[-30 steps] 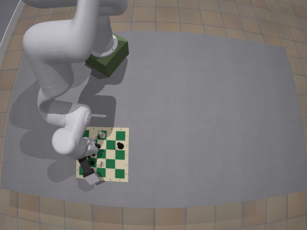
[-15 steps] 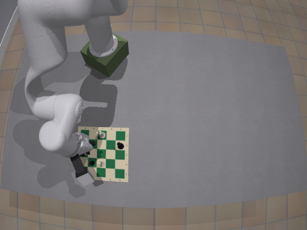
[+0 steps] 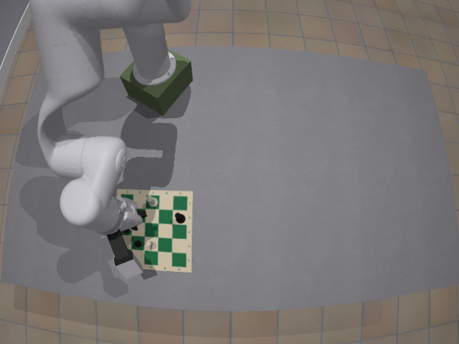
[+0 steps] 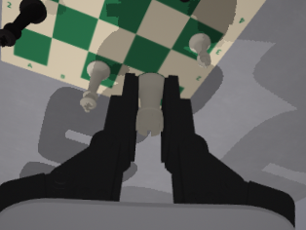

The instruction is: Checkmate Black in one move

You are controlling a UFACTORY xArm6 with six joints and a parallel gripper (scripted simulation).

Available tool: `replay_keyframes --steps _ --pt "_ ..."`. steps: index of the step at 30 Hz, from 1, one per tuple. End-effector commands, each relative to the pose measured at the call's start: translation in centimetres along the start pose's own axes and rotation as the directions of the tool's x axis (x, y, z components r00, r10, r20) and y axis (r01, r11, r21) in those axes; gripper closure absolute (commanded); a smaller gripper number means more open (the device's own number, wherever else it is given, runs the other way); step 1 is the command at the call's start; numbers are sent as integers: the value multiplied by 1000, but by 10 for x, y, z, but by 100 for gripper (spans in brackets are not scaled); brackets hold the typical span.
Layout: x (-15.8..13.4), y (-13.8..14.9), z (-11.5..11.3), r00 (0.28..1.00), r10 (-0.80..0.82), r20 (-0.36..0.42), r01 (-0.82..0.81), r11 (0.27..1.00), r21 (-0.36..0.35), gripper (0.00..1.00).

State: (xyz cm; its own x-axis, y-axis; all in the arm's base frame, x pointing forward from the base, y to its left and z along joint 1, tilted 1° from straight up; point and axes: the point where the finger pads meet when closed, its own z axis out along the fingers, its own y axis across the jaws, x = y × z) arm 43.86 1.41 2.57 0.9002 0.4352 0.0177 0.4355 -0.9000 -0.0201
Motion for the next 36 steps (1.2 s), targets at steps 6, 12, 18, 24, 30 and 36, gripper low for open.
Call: replay_keyframes --steps 6,12,18,24,30,36 --pt "28 -66 -2 965 261 -4 -261 965 -5 100" --pt "36 -96 -2 929 371 -4 -371 929 -4 100" --pt "36 -96 -2 928 371 -4 -371 928 -4 100" --pt "36 -96 -2 928 371 -4 -371 928 -4 100" --pt "36 -96 2 928 372 -4 -372 928 -5 100" --pt "36 -96 12 928 372 -4 -372 928 -5 100"
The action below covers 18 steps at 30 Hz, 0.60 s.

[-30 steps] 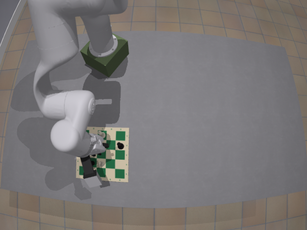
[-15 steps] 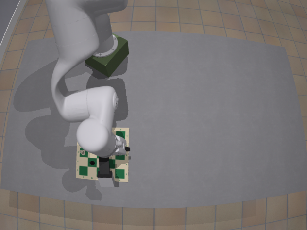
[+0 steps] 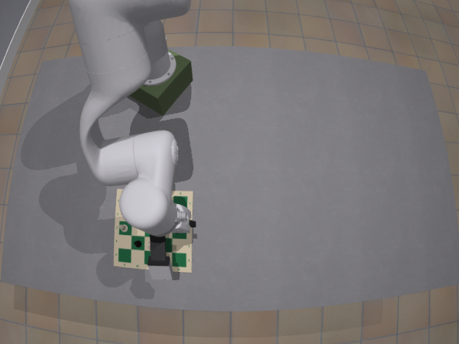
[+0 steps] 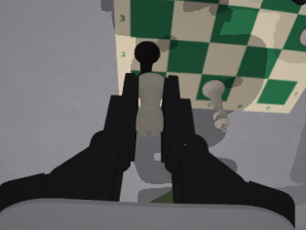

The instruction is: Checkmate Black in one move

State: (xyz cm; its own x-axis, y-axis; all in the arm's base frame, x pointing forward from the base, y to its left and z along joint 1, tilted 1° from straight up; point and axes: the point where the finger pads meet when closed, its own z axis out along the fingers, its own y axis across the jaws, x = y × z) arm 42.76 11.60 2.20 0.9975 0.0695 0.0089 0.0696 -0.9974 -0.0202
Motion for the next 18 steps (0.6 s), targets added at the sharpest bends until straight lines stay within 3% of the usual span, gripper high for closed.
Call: replay_keyframes --steps 1,14,18 --pt "2 0 10 1000 0 -4 0 1000 0 100" --pt "2 -1 69 1000 0 -4 0 1000 0 100" --pt "2 -1 76 1000 0 -4 0 1000 1 100"
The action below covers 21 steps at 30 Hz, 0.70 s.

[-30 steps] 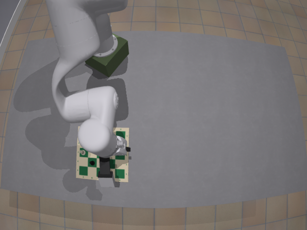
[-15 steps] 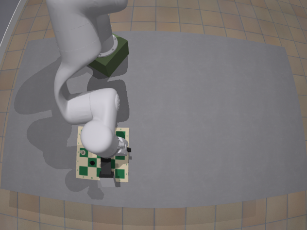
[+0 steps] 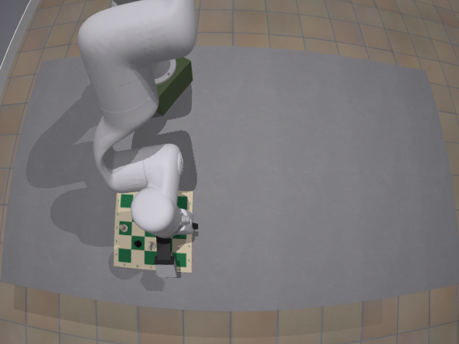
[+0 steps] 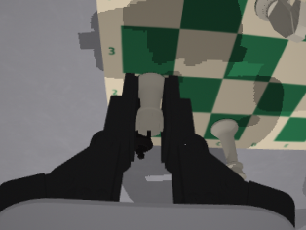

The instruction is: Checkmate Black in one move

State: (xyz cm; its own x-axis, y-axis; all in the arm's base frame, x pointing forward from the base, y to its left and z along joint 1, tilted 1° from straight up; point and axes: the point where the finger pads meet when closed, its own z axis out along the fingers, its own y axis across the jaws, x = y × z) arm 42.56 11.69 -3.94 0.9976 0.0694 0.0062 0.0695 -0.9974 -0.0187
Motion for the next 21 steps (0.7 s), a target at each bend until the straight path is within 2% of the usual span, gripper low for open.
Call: replay_keyframes --steps 1,7,21 --pt "5 -1 17 1000 0 -7 0 1000 2 100" --pt "5 -1 26 1000 0 -7 0 1000 2 100" --pt "5 -1 27 1000 0 -7 0 1000 2 100"
